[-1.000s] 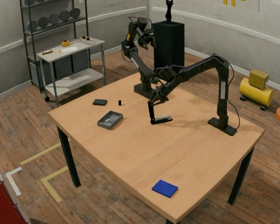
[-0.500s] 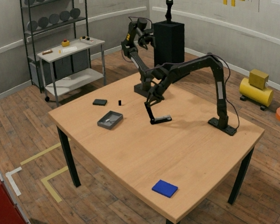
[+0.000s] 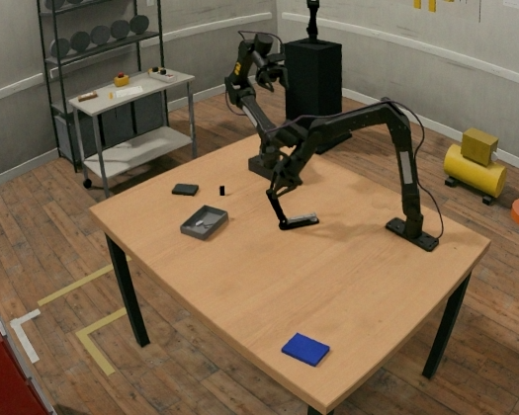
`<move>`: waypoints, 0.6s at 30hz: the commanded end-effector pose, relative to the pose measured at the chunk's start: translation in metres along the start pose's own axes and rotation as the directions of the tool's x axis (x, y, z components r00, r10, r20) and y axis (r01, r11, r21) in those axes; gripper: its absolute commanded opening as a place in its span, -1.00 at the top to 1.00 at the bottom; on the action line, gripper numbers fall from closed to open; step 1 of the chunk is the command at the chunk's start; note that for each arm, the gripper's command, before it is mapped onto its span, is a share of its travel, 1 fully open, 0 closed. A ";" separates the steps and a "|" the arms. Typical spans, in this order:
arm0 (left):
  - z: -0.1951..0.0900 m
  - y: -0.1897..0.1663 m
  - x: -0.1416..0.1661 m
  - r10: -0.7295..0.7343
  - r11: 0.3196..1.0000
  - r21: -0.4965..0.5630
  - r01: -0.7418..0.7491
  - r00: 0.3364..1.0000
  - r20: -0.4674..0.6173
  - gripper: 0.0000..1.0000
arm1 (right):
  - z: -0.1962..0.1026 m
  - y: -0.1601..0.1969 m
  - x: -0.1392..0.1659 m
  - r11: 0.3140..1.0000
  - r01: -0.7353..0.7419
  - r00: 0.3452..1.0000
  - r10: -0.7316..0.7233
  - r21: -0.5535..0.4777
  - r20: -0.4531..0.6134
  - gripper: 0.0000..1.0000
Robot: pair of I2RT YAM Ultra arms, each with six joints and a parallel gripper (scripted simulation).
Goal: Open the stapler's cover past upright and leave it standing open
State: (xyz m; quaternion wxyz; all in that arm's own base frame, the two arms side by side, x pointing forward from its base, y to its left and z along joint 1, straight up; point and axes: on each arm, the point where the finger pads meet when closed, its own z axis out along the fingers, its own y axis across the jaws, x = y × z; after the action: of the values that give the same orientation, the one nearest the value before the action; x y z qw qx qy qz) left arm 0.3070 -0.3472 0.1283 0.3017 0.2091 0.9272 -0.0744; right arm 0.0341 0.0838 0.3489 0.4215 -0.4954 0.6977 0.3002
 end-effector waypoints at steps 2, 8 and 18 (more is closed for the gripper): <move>-0.004 -0.001 -0.002 -0.002 1.000 0.004 0.002 1.000 -0.020 0.34 | 0.000 0.001 -0.005 1.000 0.002 1.000 -0.002 -0.005 0.000 -0.15; -0.016 0.000 -0.011 -0.011 1.000 0.010 0.011 1.000 0.011 0.05 | 0.000 0.001 -0.005 1.000 0.002 1.000 -0.002 -0.005 0.000 -0.15; -0.030 0.000 -0.021 -0.017 1.000 0.022 0.016 0.999 0.043 0.05 | 0.000 0.001 -0.005 1.000 0.002 1.000 -0.002 -0.005 0.000 -0.15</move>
State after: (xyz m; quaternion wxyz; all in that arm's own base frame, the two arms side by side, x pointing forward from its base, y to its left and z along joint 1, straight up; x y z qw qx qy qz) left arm 0.3030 -0.3429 0.1330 0.2975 0.2106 0.9283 -0.0732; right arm 0.0341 0.0838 0.3489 0.4215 -0.4954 0.6977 0.3002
